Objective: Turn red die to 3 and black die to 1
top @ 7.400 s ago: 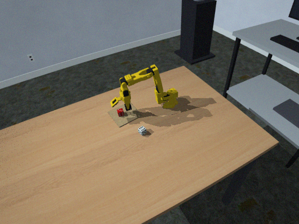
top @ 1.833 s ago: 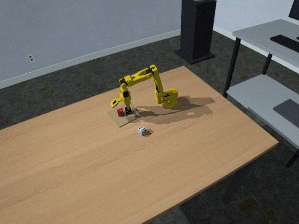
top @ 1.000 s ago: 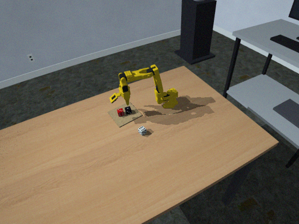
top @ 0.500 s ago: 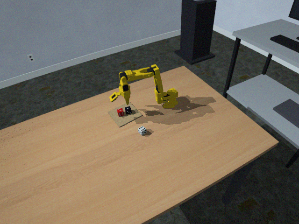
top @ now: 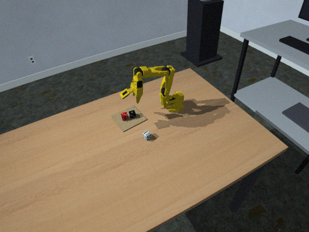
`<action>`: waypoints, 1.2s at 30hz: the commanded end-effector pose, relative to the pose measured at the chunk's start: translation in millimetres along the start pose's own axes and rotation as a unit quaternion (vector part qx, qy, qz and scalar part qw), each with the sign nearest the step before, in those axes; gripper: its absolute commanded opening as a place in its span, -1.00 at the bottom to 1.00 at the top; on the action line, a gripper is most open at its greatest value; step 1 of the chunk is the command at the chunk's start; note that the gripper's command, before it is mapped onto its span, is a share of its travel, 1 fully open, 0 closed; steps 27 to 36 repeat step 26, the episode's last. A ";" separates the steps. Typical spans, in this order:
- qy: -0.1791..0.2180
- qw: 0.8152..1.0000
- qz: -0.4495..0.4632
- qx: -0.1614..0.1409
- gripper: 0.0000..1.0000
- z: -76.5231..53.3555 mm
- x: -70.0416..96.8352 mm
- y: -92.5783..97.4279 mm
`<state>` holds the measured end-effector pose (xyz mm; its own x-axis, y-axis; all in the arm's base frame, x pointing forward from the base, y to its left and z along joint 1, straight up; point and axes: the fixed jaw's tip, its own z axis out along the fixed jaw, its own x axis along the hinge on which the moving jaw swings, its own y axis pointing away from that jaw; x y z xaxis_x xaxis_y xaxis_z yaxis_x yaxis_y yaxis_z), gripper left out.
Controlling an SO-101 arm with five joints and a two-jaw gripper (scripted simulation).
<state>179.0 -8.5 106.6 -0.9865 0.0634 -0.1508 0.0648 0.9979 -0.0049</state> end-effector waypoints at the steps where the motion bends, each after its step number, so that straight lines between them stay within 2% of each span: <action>1: -0.044 0.999 -0.019 -0.001 -0.29 -15.3 7.9 4.2; 7: -0.057 0.998 -0.027 -0.002 -0.29 -18.1 14.0 5.8; 36: -0.057 0.998 -0.027 -0.002 -0.29 -18.1 14.1 5.8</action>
